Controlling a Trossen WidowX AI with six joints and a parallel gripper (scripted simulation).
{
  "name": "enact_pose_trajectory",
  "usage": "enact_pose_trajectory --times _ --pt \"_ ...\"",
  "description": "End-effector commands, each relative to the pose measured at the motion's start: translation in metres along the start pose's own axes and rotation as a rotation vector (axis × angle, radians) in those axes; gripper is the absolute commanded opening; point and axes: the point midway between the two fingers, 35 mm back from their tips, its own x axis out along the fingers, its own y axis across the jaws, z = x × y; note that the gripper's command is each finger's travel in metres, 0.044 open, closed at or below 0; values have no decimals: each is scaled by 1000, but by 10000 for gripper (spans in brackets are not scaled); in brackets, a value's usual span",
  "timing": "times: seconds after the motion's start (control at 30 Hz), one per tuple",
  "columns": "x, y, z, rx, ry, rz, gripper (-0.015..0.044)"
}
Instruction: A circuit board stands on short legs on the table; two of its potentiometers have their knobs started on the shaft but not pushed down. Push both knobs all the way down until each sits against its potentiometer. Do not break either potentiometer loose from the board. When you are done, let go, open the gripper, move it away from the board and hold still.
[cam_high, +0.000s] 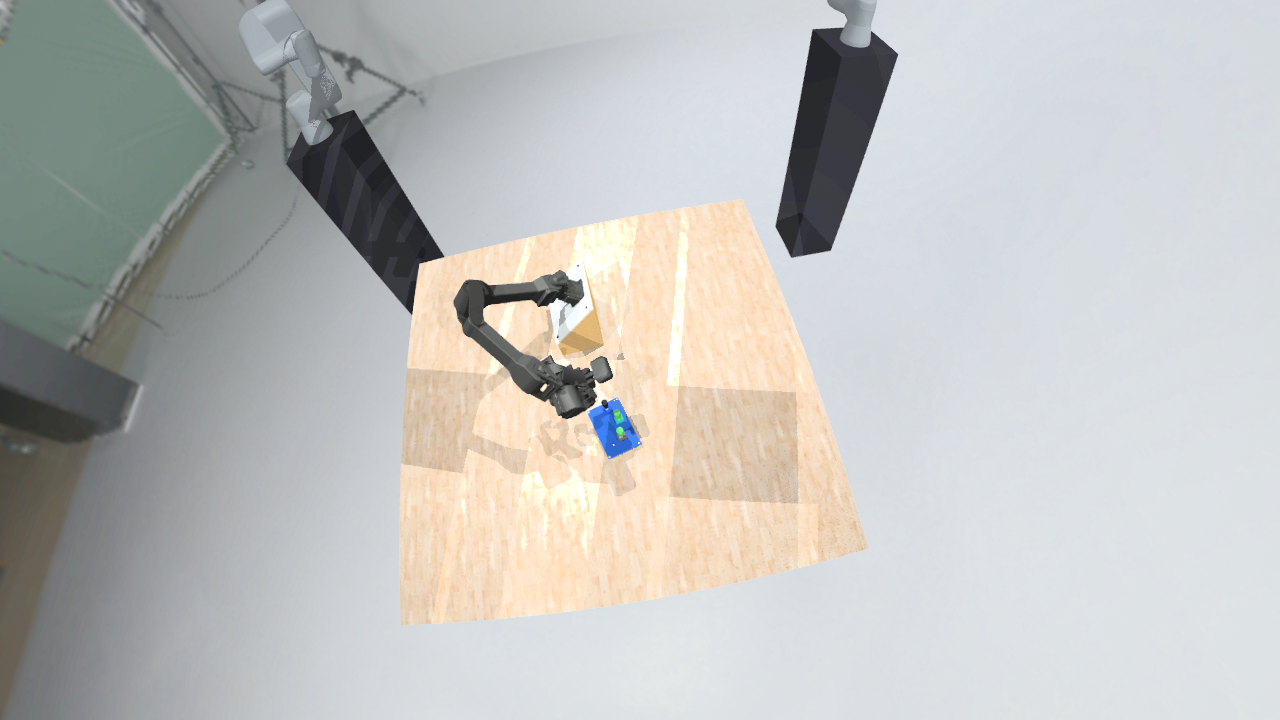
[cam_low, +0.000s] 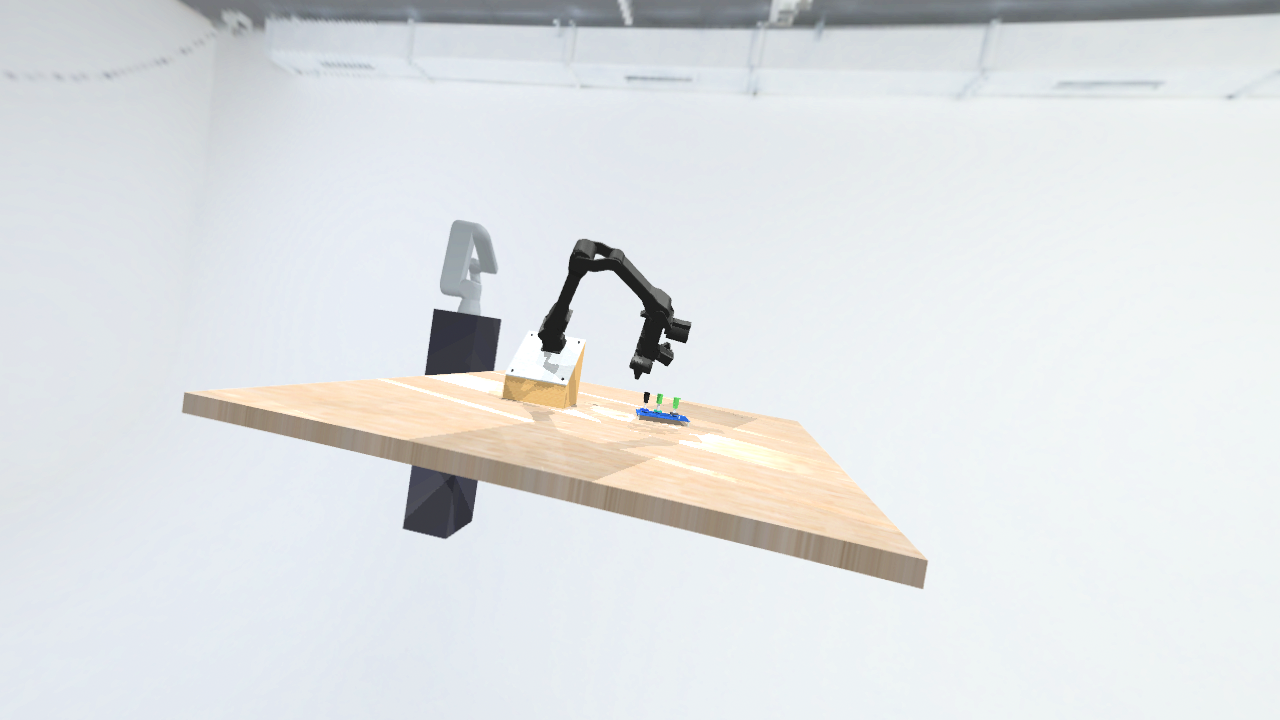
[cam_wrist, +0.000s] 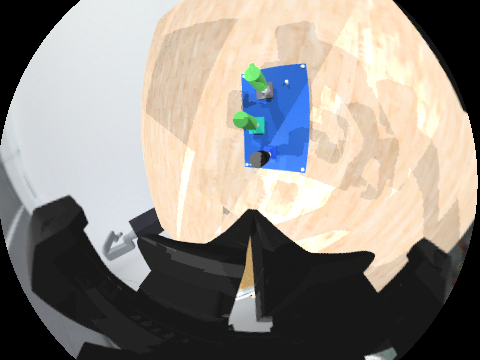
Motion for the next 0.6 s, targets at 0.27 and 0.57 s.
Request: enact_pose_trajectory --times 0.27,0.57 --pt "-2 18 22 -343 -41 -271 0" --pt "-6 30 32 -512 -53 -414 0"
